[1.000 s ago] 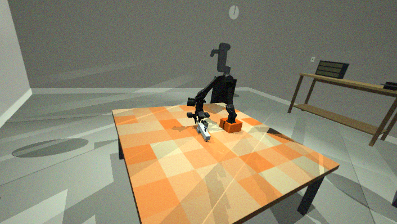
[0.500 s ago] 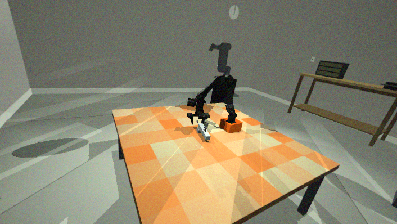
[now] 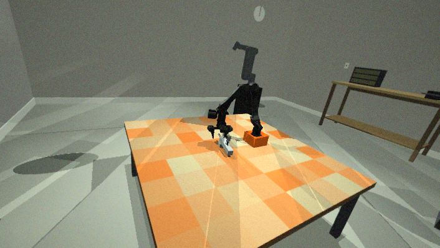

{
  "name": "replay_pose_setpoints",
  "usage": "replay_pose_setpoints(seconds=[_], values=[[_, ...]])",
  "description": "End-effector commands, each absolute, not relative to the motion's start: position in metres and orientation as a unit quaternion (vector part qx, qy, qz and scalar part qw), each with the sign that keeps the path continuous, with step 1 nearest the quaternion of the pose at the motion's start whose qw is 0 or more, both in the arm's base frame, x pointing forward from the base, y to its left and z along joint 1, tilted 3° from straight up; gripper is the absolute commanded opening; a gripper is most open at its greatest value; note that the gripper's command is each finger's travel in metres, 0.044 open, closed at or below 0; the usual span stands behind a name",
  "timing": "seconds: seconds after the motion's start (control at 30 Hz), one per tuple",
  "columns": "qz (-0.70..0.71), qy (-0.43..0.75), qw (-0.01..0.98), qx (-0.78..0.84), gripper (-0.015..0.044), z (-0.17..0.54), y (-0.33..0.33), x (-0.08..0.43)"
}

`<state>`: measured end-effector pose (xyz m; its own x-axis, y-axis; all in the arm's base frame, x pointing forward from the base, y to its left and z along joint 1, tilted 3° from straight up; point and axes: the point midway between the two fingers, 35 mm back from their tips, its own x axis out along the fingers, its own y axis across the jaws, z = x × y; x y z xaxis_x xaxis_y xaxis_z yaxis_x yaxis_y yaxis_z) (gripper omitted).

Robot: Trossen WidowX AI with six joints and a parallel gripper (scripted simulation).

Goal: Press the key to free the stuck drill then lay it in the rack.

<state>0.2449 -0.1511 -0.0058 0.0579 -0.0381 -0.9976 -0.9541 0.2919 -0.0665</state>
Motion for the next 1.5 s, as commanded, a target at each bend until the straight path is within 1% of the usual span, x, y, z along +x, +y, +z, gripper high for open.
replay_pose_setpoints(seconds=[0.0,0.3,0.83,0.93,1.47], values=[[0.396,0.560,0.578,-0.441,0.0440,-0.0071,-0.1487,0.2454],[0.396,0.560,0.579,-0.441,0.0440,-0.0090,-0.1449,0.2465],[0.397,0.559,0.577,-0.443,0.0020,-0.0077,-0.1468,0.2463],[0.397,0.559,0.577,-0.443,0.0000,-0.0077,-0.1468,0.2463],[0.396,0.560,0.578,-0.441,0.0000,-0.0049,-0.1507,0.2446]])
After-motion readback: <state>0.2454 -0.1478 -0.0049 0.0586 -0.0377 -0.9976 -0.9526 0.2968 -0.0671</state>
